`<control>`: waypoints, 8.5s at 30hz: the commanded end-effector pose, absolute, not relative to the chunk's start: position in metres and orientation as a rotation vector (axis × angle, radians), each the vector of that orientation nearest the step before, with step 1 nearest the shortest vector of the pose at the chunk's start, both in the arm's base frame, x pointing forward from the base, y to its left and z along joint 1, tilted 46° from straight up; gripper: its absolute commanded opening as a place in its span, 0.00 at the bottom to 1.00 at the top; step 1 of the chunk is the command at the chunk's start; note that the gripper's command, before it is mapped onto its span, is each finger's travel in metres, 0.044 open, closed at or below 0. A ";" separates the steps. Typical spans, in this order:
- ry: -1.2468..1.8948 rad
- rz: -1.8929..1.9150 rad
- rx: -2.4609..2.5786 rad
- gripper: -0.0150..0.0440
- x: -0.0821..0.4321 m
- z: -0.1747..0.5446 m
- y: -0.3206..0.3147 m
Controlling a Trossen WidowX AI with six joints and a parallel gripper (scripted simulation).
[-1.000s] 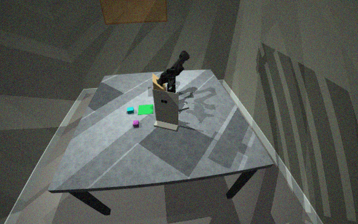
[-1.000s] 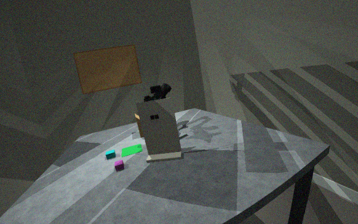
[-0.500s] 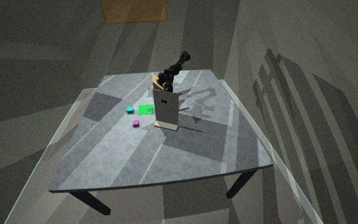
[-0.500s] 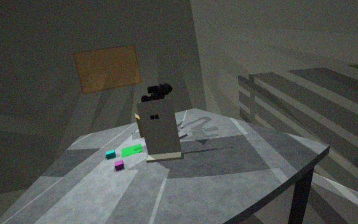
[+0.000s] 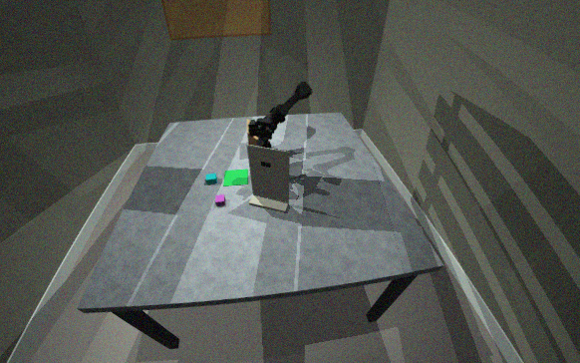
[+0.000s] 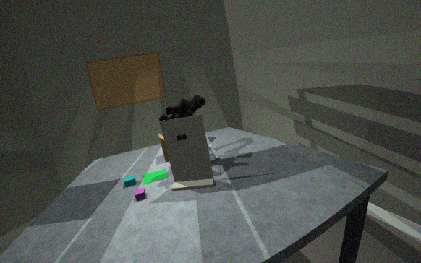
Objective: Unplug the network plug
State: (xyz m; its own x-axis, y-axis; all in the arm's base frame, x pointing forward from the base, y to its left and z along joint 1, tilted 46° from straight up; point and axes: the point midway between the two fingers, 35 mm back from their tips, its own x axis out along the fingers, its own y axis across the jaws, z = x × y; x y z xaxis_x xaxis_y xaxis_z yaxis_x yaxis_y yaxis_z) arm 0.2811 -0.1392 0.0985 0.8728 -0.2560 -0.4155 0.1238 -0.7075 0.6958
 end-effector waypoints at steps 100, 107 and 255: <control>0.687 -1.081 2.441 0.25 0.217 -0.111 -0.108; 0.687 -1.080 2.442 0.25 0.217 -0.116 -0.102; 0.689 -1.095 2.439 0.52 0.184 -0.021 -0.188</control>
State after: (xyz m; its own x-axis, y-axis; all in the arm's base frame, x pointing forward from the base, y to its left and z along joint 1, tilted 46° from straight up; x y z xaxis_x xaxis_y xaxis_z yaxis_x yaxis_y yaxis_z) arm 0.1846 -0.1774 -0.0294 0.5752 0.2842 -0.7670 0.5714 -0.8106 0.1281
